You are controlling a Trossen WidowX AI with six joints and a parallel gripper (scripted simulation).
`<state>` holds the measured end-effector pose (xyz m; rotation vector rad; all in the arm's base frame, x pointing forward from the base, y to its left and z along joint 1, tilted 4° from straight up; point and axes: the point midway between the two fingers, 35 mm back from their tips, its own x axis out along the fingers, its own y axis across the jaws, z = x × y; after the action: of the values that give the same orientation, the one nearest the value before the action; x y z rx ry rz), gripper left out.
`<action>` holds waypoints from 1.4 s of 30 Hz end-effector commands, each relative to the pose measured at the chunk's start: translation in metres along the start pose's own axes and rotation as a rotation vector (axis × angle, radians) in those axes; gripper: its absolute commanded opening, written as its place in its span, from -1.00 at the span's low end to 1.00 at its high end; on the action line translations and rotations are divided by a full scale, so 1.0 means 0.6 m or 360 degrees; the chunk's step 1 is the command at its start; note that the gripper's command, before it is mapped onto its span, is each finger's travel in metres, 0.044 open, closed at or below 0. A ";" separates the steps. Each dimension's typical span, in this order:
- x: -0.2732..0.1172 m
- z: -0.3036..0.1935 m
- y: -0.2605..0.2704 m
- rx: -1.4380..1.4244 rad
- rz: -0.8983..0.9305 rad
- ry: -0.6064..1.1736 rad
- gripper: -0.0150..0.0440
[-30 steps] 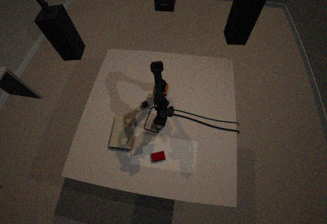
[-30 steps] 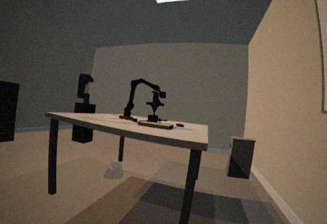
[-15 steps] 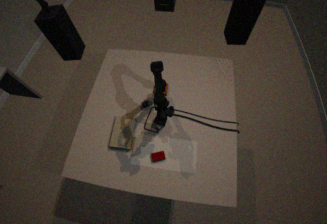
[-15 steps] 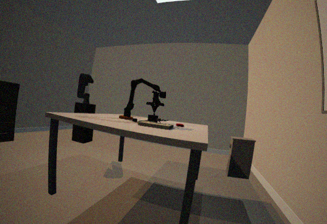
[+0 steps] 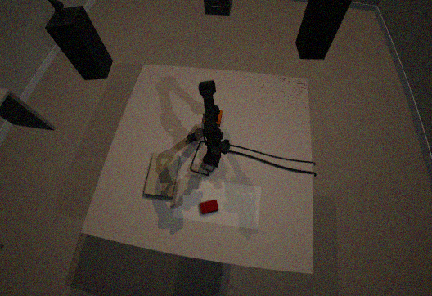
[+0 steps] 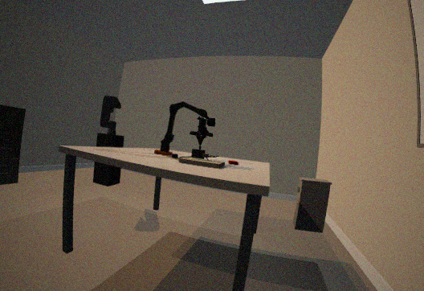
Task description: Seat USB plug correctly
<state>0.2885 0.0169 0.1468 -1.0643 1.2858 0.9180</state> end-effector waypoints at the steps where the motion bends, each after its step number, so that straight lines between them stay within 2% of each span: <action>1: -0.005 0.000 -0.001 0.0002 -0.0002 -0.0001 -0.49; 29: -0.032 0.000 0.000 0.0009 -0.0001 -0.0001 -0.49; 42: -0.030 0.000 0.000 0.0475 0.0000 0.0000 -0.49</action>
<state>0.2870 0.0177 0.1652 -0.8814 1.3561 0.7473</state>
